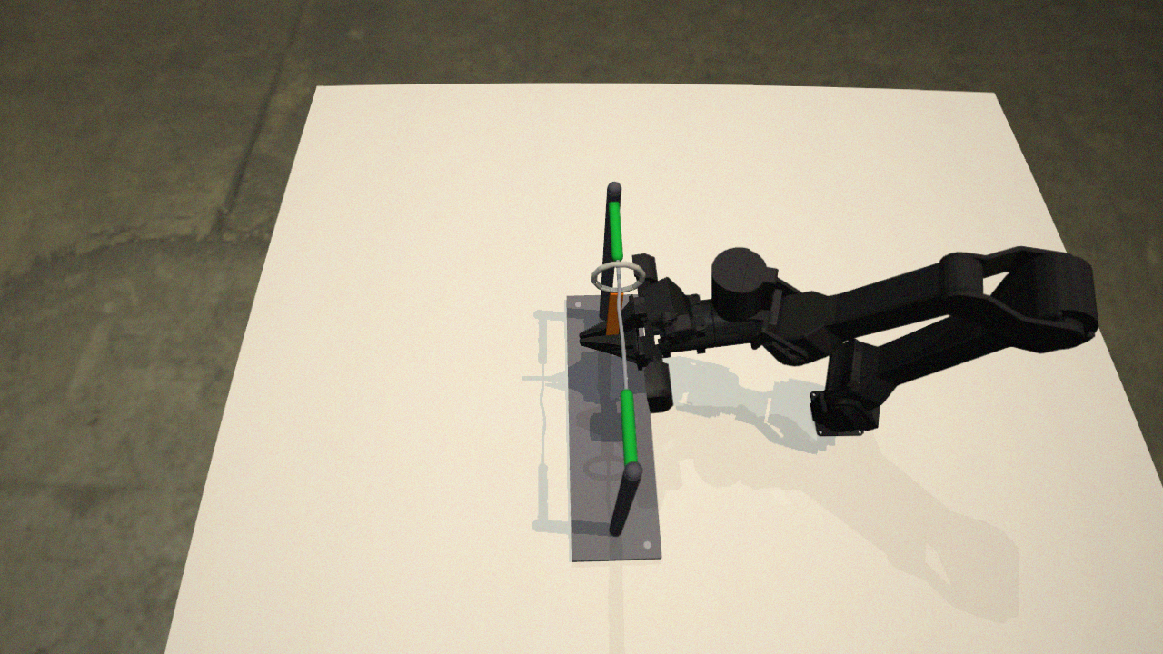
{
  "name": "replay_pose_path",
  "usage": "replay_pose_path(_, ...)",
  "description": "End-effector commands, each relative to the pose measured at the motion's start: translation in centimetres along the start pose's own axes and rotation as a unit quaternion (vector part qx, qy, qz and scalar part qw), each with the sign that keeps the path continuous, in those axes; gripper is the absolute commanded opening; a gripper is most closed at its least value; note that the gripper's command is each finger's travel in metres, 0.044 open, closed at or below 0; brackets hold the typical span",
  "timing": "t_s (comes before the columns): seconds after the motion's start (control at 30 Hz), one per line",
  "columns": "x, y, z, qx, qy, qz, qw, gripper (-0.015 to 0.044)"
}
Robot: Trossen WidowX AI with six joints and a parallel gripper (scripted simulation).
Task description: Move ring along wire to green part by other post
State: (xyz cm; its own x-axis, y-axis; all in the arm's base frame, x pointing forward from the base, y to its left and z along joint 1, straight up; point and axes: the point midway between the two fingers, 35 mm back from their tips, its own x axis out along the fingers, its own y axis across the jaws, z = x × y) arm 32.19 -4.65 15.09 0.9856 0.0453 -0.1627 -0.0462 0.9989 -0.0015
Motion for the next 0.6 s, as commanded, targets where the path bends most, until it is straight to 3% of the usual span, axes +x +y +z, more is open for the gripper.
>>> replay_pose_path(0.0,-0.1,0.5,-0.1,0.006,0.001,-0.004,1.0,-0.015)
replay_pose_path(0.57,0.0,1.8,0.0,-0.004,0.002,-0.017,1.0,-0.015)
